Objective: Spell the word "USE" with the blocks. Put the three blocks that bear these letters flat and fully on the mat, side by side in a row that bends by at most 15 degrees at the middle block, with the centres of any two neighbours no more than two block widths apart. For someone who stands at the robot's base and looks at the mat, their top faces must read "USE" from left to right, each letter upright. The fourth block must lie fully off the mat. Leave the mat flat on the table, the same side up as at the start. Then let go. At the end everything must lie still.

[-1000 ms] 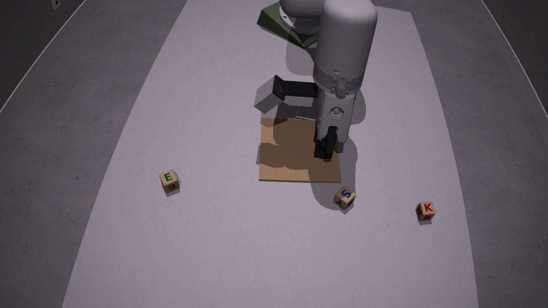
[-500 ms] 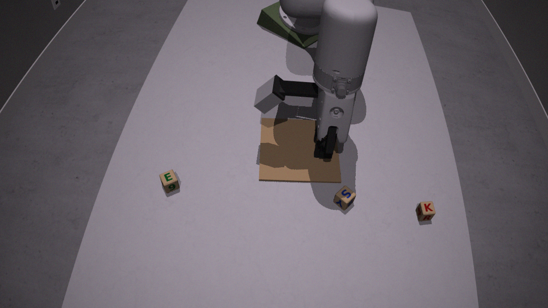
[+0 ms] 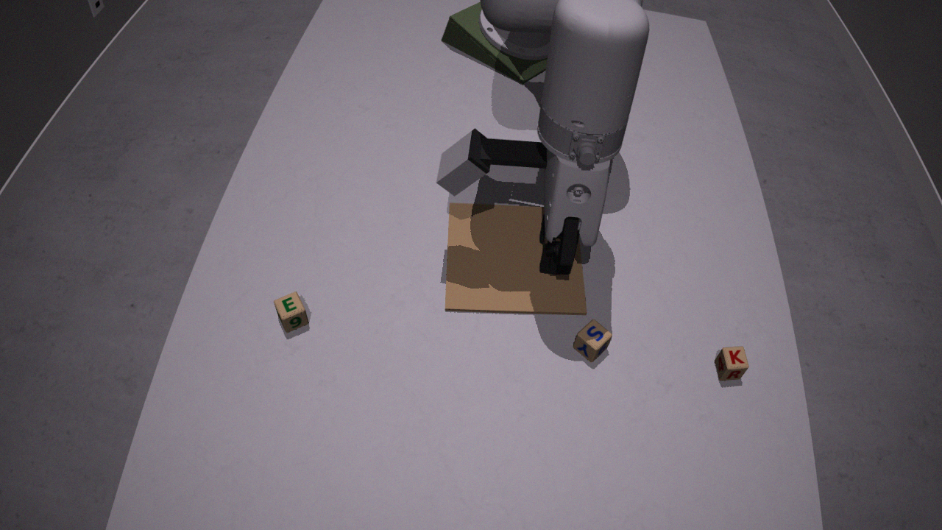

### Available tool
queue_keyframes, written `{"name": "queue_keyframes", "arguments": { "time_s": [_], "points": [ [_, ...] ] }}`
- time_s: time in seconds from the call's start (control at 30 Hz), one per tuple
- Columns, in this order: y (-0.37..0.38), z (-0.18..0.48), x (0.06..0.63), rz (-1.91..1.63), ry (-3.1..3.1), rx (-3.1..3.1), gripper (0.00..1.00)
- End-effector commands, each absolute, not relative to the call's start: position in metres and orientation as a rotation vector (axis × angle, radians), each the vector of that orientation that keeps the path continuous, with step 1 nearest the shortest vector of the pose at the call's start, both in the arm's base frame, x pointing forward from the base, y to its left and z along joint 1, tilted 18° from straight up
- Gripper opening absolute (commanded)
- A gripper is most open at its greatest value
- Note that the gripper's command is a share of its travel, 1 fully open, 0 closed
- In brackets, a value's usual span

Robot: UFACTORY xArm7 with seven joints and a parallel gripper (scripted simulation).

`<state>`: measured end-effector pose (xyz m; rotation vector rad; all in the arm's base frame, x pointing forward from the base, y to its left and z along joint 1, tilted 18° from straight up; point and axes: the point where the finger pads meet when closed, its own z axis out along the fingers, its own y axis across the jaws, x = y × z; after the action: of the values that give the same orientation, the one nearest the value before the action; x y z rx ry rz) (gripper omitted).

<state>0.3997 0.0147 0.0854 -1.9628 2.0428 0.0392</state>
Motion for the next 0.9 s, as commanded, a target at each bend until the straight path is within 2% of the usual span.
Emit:
{"name": "queue_keyframes", "arguments": {
  "time_s": [0.0, 0.1, 0.13, 0.87],
  "points": [
    [0.014, 0.086, 0.401, 0.036, 2.042, -1.961, 0.38],
    [0.014, 0.086, 0.401, 0.036, 2.042, -1.961, 0.38],
    [0.014, 0.086, 0.401, 0.036, 2.042, -1.961, 0.42],
    [0.01, 0.103, 0.397, 0.037, 2.042, -1.961, 0.42]
  ]
}}
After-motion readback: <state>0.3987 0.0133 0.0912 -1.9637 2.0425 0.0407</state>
